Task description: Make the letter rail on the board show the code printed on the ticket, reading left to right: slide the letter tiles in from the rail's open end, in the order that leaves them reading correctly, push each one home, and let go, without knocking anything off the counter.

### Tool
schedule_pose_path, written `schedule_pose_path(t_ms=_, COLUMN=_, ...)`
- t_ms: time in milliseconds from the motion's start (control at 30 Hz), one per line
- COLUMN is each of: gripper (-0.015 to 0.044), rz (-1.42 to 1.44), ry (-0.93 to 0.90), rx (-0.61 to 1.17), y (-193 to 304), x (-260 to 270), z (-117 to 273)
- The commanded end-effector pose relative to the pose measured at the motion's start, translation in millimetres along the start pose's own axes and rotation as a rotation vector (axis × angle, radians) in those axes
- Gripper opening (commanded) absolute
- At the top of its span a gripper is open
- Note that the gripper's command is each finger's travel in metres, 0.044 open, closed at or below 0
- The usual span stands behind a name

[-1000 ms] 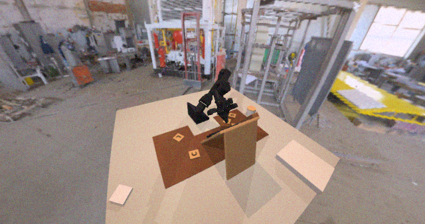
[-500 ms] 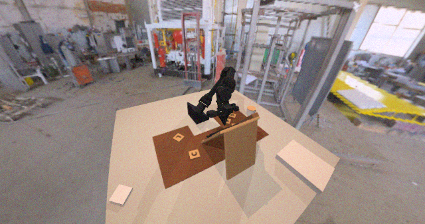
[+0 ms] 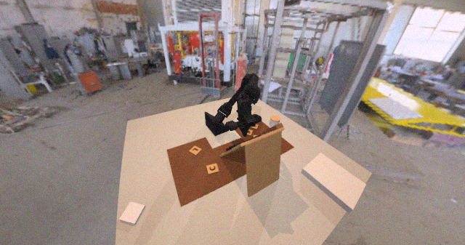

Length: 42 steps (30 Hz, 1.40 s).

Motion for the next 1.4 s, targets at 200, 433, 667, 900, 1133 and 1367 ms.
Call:
schedule_pose_path(t_ms=200, gripper=0.0, rz=0.007, ry=0.003, rx=0.006, y=-3, x=1, z=-6)
schedule_pose_path(t_ms=433, gripper=0.0, rz=0.007, ry=0.003, rx=0.006, y=-6, x=1, z=-8)
schedule_pose_path(t_ms=667, gripper=0.0, rz=0.007, ry=0.002, rx=0.005, y=-8, x=1, z=-10)
schedule_pose_path(t_ms=900, gripper=0.0, rz=0.007, ry=0.002, rx=0.005, y=-11, x=2, z=-13)
schedule_pose_path(t_ms=1133, gripper=0.0, rz=0.007, ry=0.002, rx=0.005, y=-13, x=3, z=-15)
schedule_pose_path(t_ms=1367, gripper=0.0, rz=0.007, ry=0.002, rx=0.005, y=-16, x=3, z=-18)
Point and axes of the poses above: the point midway between the two fingers, 35 mm back from their tips, its own z axis back along the fingers, its own x axis across the jaws, y = z × x, the point moved 1 cm from there along z, back along the fingers, and after that the axes turned 8 degrees about -z, right-handed, at the moved point
